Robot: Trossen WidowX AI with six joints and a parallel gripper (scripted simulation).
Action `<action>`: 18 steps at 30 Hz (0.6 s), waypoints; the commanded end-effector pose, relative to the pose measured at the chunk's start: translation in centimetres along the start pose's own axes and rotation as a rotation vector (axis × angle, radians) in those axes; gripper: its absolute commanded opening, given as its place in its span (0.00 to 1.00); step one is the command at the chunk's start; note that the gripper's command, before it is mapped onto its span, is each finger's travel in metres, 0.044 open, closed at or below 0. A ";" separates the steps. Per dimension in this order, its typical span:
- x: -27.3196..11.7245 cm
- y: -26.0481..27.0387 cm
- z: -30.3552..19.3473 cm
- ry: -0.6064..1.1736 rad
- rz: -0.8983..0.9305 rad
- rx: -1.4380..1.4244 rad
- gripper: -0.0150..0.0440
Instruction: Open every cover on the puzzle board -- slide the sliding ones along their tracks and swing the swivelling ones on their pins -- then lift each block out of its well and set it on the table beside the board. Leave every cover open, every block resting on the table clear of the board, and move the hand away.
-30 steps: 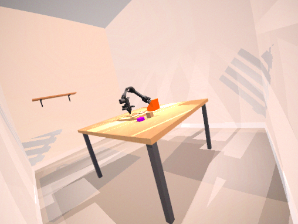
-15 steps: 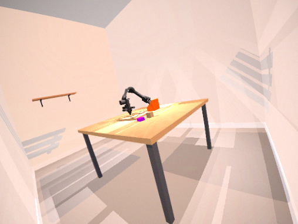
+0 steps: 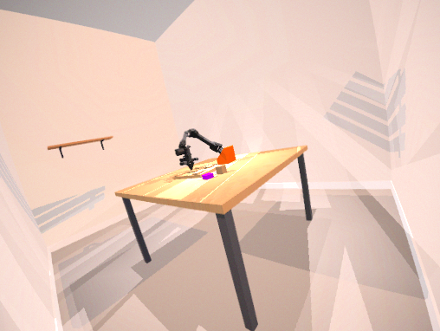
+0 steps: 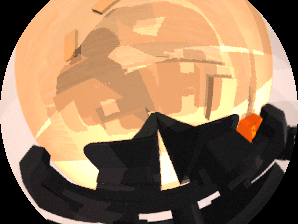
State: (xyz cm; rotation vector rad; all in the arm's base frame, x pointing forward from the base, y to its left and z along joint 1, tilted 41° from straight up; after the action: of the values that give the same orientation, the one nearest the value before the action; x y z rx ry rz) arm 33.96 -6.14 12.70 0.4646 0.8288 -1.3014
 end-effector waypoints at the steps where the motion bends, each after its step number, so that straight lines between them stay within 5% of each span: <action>1: 0.1 0.6 0.3 -0.001 -0.002 -0.004 0.25; 18: 0.1 2.4 0.9 -0.002 -0.001 -0.004 0.25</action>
State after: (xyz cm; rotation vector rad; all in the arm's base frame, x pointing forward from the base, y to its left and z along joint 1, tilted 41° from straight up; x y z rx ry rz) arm 35.94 -6.26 12.96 0.4641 0.8286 -1.3002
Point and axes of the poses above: the point midway between the two fingers, 35 mm back from their tips, its own x axis out along the fingers, its own y axis across the jaws, z = x × y, the point moved 8 cm from there along -x, back along the fingers, and after that the axes turned 14 degrees about -x, right-handed, at the moved point
